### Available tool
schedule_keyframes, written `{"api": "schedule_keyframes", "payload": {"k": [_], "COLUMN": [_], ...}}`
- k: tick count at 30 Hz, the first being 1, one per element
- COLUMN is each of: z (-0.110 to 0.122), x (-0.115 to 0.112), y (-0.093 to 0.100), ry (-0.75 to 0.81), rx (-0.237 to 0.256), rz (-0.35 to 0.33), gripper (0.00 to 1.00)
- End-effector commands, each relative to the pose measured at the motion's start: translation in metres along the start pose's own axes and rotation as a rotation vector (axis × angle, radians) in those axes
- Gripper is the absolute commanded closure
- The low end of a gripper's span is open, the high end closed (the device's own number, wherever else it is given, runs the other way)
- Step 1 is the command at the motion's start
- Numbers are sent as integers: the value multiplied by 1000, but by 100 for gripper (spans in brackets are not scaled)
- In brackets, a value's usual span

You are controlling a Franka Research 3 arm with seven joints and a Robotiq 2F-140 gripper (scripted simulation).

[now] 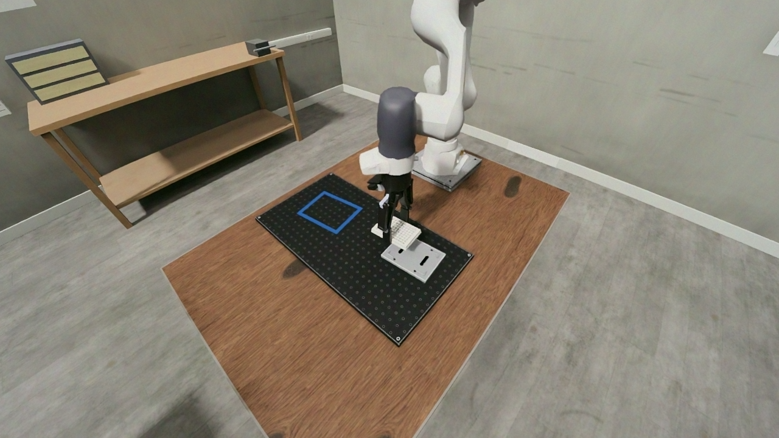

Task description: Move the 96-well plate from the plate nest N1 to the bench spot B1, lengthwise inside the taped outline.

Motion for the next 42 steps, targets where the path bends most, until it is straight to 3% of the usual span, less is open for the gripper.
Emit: {"api": "schedule_keyframes", "payload": {"k": [1, 42], "z": [-1, 6], "x": [12, 129], "y": [1, -4], "ry": [55, 55], "rx": [8, 8], "rz": [-9, -9], "gripper": [40, 40]}}
Point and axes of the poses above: the point where the finger pads meet when closed, its own y axis back along the fingers, its own z axis across the jaws, x = y × z, the point moved 7 cm from there along y, back along the fingers, and after that the axes turned 3 degrees about y, right-handed, at the moved point
